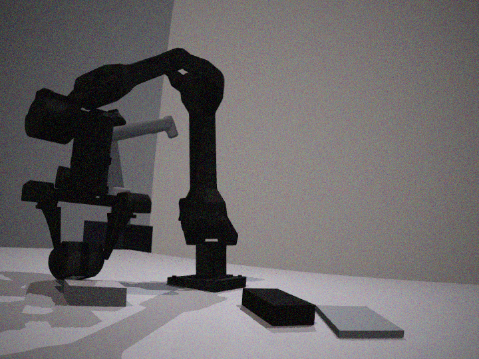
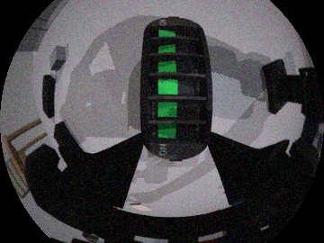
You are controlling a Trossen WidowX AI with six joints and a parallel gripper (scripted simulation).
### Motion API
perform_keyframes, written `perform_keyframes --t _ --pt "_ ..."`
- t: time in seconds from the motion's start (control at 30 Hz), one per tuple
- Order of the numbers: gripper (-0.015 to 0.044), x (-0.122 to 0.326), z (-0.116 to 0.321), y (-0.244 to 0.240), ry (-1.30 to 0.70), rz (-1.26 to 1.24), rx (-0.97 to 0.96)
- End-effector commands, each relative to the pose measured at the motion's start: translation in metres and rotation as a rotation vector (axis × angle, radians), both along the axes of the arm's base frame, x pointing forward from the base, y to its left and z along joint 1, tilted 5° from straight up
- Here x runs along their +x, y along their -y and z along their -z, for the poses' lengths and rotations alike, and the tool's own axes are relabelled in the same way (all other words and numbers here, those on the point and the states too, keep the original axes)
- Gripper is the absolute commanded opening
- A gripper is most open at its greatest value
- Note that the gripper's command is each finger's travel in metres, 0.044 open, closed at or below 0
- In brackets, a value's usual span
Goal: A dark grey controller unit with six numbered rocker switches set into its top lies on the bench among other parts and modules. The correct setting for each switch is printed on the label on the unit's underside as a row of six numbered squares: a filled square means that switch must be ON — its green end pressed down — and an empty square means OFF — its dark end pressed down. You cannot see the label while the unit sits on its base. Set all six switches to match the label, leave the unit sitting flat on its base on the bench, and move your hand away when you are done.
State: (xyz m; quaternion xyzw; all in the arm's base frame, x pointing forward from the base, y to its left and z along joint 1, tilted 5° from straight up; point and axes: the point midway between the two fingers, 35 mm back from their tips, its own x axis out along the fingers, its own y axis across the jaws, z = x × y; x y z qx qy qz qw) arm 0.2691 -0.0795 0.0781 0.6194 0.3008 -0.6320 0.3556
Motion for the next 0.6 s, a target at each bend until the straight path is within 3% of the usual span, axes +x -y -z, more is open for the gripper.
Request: perform_keyframes --t 0.0,0.57 --pt "0.0338 -0.002 0.004 0.001 -0.011 0.009 -0.006" --pt "0.0338 0.0 0.017 -0.002 -0.011 0.009 -0.006"
